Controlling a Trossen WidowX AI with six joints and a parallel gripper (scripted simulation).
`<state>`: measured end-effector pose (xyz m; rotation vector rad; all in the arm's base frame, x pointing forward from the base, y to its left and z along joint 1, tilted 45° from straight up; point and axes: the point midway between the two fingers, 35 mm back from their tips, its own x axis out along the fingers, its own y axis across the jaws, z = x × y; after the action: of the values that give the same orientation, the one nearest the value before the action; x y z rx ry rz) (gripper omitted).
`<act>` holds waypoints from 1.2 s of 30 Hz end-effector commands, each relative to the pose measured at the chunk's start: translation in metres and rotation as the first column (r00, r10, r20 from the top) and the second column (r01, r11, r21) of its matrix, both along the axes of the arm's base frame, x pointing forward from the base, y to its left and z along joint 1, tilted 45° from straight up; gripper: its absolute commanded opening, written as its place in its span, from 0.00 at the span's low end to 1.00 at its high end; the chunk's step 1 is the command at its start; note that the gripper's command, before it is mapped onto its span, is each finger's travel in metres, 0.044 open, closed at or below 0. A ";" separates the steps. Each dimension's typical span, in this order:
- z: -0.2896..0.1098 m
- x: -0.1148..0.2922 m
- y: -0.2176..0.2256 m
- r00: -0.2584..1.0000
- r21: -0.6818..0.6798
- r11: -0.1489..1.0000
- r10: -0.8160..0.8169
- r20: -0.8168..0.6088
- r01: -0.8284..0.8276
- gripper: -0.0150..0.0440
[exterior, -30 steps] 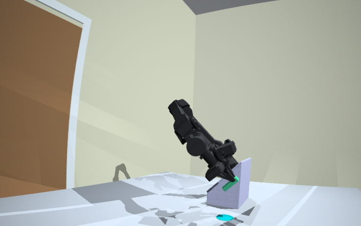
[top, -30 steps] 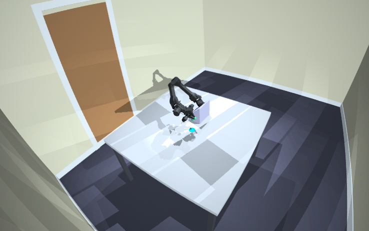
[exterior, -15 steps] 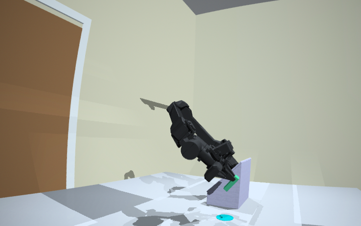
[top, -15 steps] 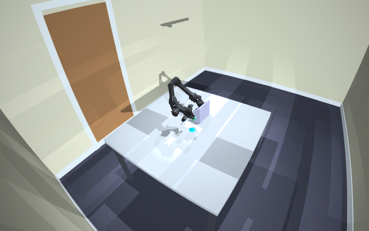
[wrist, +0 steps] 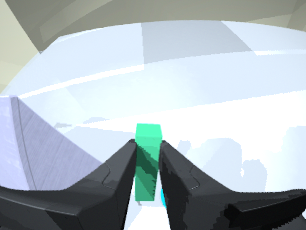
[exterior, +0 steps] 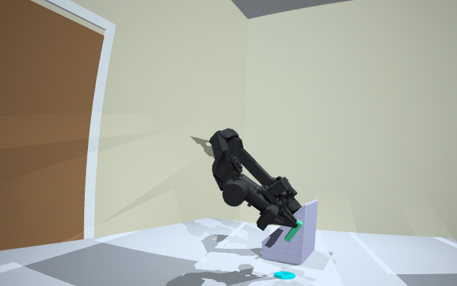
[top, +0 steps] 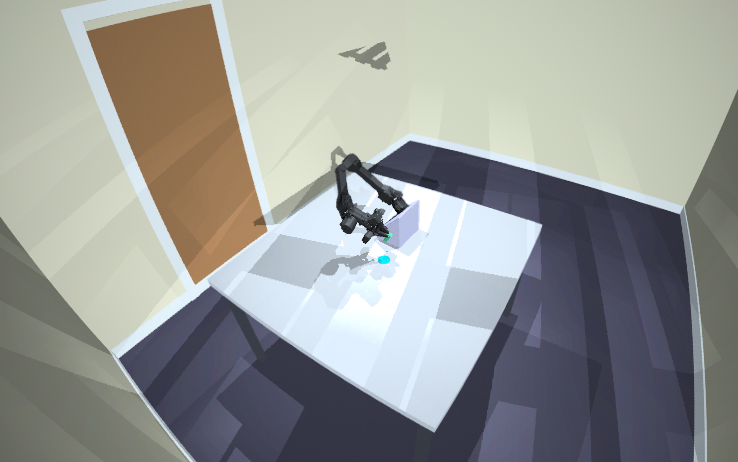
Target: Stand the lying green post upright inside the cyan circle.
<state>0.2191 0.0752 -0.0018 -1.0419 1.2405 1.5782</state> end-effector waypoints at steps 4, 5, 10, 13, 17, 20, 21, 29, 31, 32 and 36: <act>0.002 0.002 0.000 1.000 0.061 0.998 -0.004 0.011 0.003 0.29; 0.002 0.002 0.000 1.000 0.068 0.998 -0.004 0.012 0.004 0.29; 0.004 0.003 0.000 1.000 0.105 0.995 -0.008 0.020 0.006 0.29; 0.005 0.004 0.000 1.000 0.126 0.992 -0.010 0.025 0.007 0.29; 0.006 0.004 0.000 0.999 0.155 0.988 -0.013 0.033 0.008 0.29; 0.007 0.005 0.000 0.999 0.176 0.984 -0.015 0.039 0.008 0.29; 0.007 0.006 0.000 0.999 0.183 0.983 -0.016 0.042 0.008 0.29; 0.010 0.008 -0.001 0.998 0.238 0.971 -0.023 0.061 0.007 0.29; 0.011 0.008 -0.001 0.998 0.252 0.968 -0.024 0.066 0.007 0.29; 0.011 0.009 -0.001 0.997 0.258 0.966 -0.025 0.069 0.006 0.29; 0.013 0.010 -0.001 0.996 0.285 0.959 -0.029 0.081 0.005 0.29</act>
<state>0.2275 0.0740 0.0094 -0.9094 0.9659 1.6247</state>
